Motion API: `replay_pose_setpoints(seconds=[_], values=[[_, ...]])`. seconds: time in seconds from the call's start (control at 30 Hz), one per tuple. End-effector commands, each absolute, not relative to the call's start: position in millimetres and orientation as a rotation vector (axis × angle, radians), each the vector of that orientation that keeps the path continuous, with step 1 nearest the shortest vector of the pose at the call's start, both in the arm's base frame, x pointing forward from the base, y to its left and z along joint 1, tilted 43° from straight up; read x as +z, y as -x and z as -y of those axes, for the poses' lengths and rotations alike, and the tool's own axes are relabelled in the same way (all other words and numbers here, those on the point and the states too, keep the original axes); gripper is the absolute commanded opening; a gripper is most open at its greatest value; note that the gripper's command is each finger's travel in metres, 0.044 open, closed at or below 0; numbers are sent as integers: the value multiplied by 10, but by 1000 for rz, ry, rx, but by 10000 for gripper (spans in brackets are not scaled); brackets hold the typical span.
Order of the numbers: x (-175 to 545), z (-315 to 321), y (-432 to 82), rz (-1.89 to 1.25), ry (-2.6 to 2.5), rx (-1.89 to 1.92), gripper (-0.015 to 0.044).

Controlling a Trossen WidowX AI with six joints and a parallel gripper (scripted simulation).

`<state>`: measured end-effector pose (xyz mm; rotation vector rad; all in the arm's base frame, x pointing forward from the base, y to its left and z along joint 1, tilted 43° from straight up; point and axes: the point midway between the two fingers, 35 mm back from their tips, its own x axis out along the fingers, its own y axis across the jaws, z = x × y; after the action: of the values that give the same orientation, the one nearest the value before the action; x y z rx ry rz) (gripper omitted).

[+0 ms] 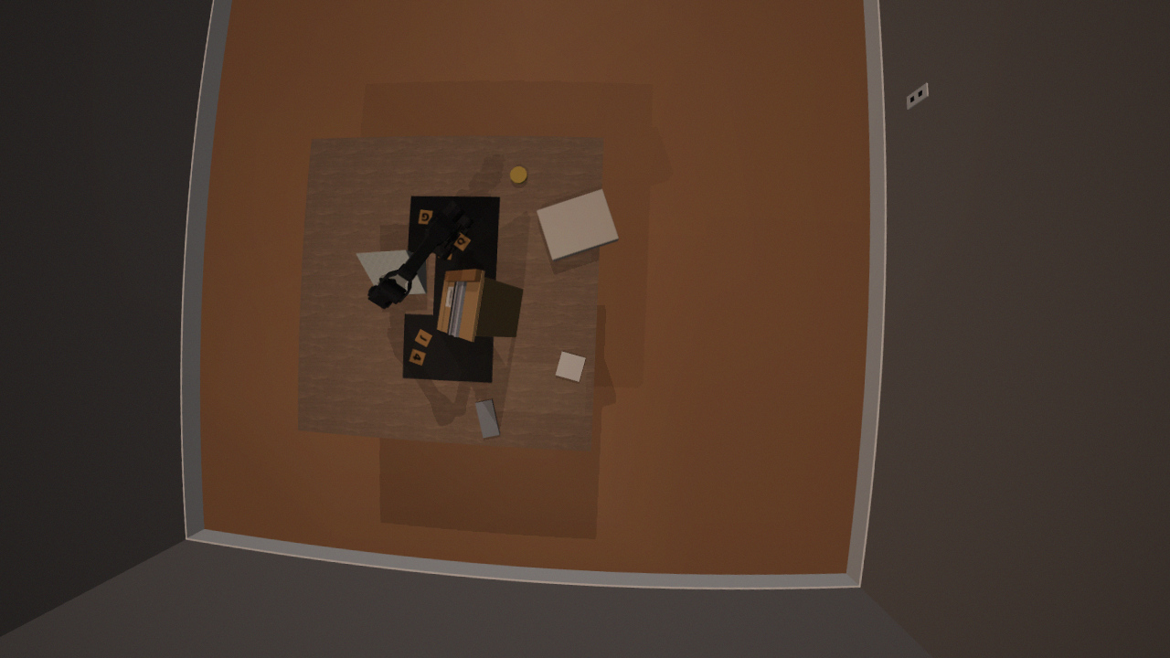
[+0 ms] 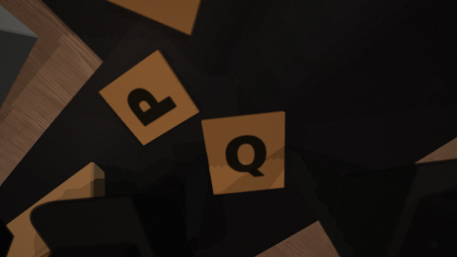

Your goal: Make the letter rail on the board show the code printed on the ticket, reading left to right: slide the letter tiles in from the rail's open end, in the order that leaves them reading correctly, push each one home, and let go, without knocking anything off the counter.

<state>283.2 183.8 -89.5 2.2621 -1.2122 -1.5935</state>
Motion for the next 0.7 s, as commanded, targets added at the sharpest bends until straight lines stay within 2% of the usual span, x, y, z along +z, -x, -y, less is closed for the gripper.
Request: replay_pose_setpoints(seconds=[0.0,0.67], values=[[-811,-1892,-2870,1242,-2328,-1611,0],[-48,-2207,-3120,1432,-2789,-1741,0]])
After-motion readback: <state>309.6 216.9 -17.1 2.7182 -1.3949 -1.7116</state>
